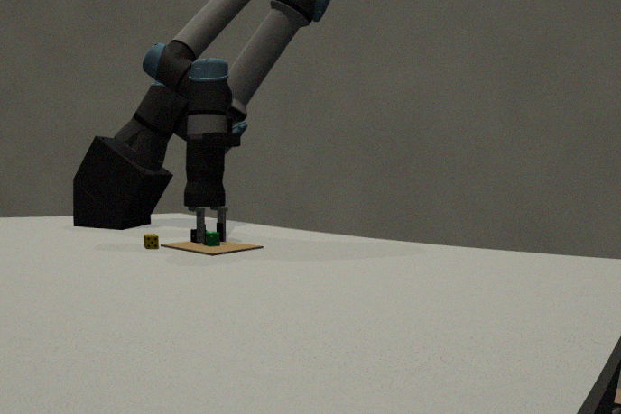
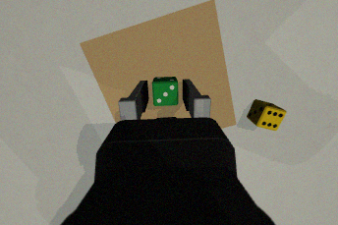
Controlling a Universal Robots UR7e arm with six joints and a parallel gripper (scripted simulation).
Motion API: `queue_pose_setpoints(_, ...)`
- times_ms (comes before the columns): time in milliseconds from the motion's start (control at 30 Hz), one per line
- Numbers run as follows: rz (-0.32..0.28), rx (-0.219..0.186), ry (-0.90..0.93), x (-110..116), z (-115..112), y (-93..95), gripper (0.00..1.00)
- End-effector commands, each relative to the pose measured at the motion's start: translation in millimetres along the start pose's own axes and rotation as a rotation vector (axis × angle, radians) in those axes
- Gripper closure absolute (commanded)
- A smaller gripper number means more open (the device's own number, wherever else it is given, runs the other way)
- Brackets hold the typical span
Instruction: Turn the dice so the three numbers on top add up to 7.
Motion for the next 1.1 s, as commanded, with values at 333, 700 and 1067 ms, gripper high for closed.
queue_pose_setpoints(333,0.000,0.000,0.000,-0.2,0.1,-27.1,0.21)
queue_pose_setpoints(700,0.000,0.000,0.000,-0.2,0.1,-53.4,0.21)
queue_pose_setpoints(1067,0.000,0.000,0.000,-0.2,0.1,-75.4,0.21)
Point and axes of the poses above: the point where the finger pads meet when closed, its own y axis out along the fingers, its own z axis across the jaws, x = y × z, the point moved 2 cm from there along -y, back along the fingers, and after that the axes turned 4 degrees about -y, right-handed, at the moved point
